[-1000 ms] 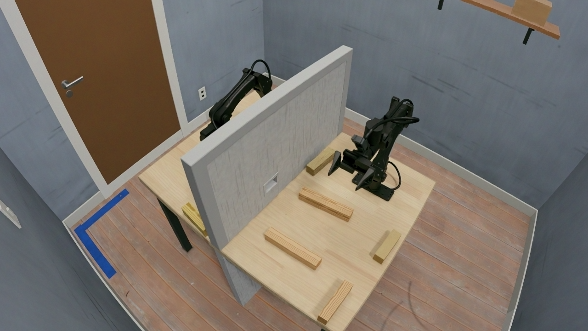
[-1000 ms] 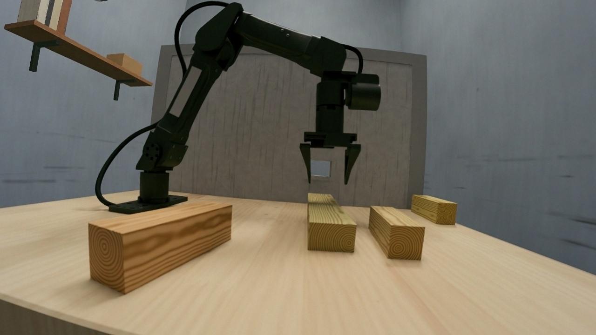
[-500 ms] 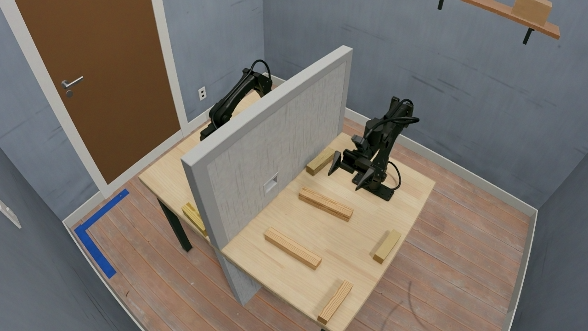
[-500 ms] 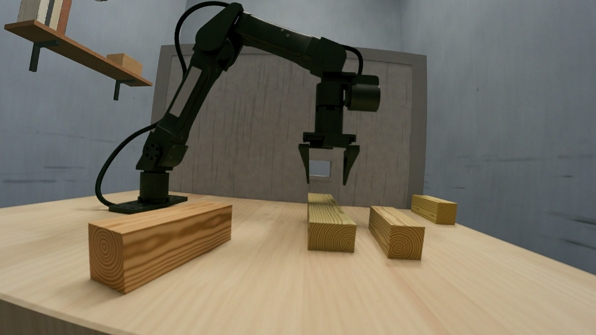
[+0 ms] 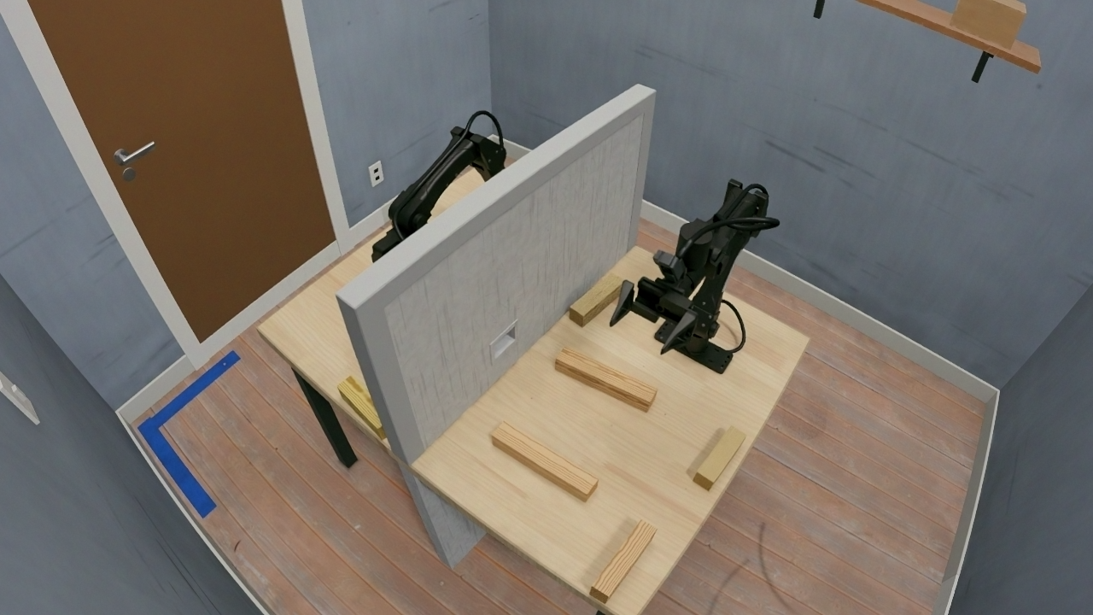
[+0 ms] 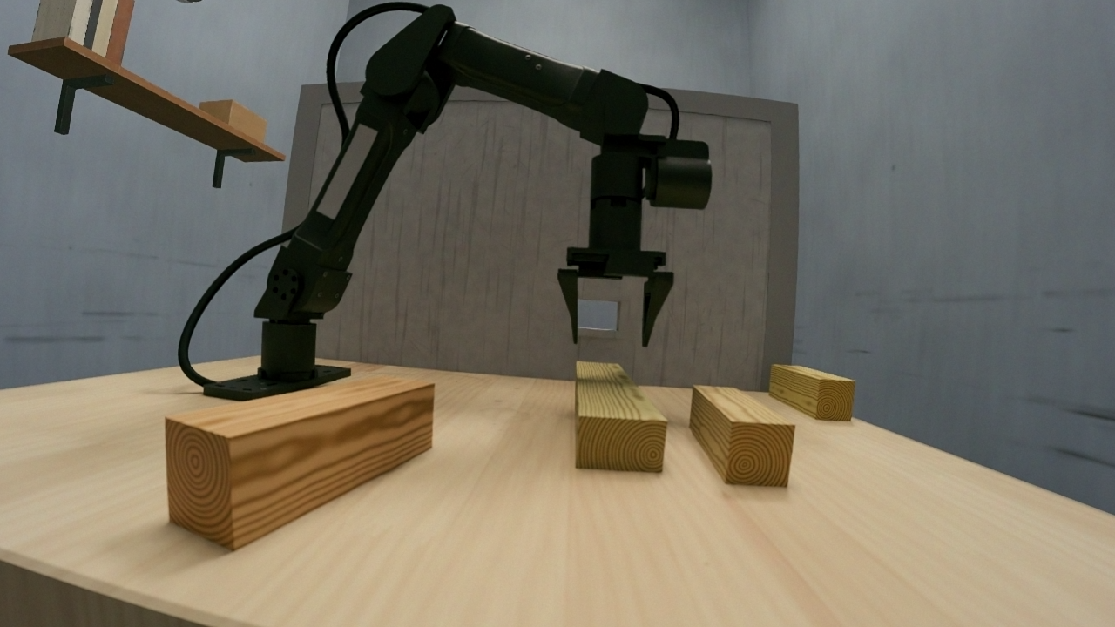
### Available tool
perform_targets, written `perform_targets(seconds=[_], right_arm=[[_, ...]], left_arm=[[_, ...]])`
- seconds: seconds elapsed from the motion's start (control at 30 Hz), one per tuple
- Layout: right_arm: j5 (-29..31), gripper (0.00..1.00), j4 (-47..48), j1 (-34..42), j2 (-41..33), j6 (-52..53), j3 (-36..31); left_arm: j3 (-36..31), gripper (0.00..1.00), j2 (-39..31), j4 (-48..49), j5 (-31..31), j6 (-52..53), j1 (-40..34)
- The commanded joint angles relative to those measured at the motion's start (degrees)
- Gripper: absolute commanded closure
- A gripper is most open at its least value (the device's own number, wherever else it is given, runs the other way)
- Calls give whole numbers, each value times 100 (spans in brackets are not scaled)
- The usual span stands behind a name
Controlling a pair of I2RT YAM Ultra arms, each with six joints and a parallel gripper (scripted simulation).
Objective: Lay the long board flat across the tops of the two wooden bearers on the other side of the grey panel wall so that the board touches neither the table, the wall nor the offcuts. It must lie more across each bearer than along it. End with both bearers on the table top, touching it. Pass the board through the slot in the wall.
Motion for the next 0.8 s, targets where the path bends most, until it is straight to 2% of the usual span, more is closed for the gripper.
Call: perform_targets(seconds=[0.0,0.03,0.1,0.17,0.27,0.33,0.5,0.6,0.77], right_arm=[[-53,22,-86,-61,-51,-19,244],[-53,22,-86,-61,-51,-19,244],[-116,22,-87,-118,70,608,218],[-116,22,-87,-118,70,608,218],[-317,22,-140,-234,-196,1735,266],[-403,22,-143,-316,156,2609,241],[-533,22,-202,-442,124,3671,301],[-670,22,-242,-588,248,4825,331],[-706,22,-271,-577,207,5321,363]], left_arm=[[226,0,-211,-61,-45,-60,21],[226,0,-211,-61,-45,-60,21],[226,0,-211,-61,-45,-60,21],[226,0,-211,-61,-45,-60,21],[226,0,-211,-61,-45,-60,21],[226,0,-211,-61,-45,-60,21],[226,0,-211,-61,-45,-60,21],[226,0,-211,-61,-45,-60,21],[226,0,-211,-61,-45,-60,21]])
